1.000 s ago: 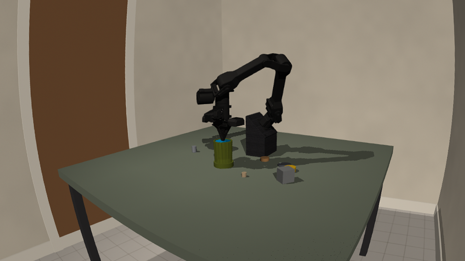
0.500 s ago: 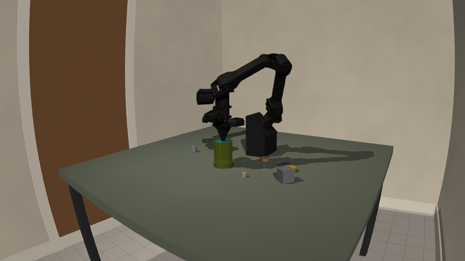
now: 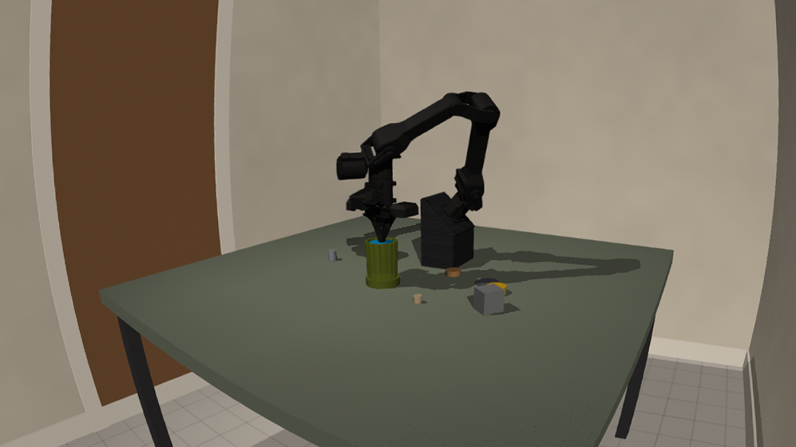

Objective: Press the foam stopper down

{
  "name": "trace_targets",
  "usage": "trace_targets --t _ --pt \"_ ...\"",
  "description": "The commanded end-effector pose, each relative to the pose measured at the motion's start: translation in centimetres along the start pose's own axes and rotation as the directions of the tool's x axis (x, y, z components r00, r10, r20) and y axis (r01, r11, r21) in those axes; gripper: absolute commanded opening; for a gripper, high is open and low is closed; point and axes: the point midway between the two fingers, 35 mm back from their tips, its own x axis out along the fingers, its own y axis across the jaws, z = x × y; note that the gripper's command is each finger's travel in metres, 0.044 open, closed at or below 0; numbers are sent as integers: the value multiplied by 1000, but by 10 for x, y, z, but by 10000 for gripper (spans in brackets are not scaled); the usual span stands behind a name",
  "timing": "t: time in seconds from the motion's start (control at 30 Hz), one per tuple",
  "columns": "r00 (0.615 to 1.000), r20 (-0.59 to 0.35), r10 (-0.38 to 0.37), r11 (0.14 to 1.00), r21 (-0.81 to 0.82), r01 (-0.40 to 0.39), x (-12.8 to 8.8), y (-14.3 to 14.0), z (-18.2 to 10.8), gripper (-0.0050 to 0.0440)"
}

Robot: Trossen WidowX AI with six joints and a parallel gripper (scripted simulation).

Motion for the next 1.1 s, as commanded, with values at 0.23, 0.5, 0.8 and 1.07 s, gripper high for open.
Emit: trace_targets --t 0.23,0.5,0.8,1.07 --pt "1000 -17 4 1000 4 -4 5 2 -5 0" --pt "1000 -17 4 1000 4 -4 6 2 -5 0" --pt "1000 -17 4 1000 4 -4 7 3 -6 0" --pt "1000 -17 4 1000 4 -4 7 3 -6 0"
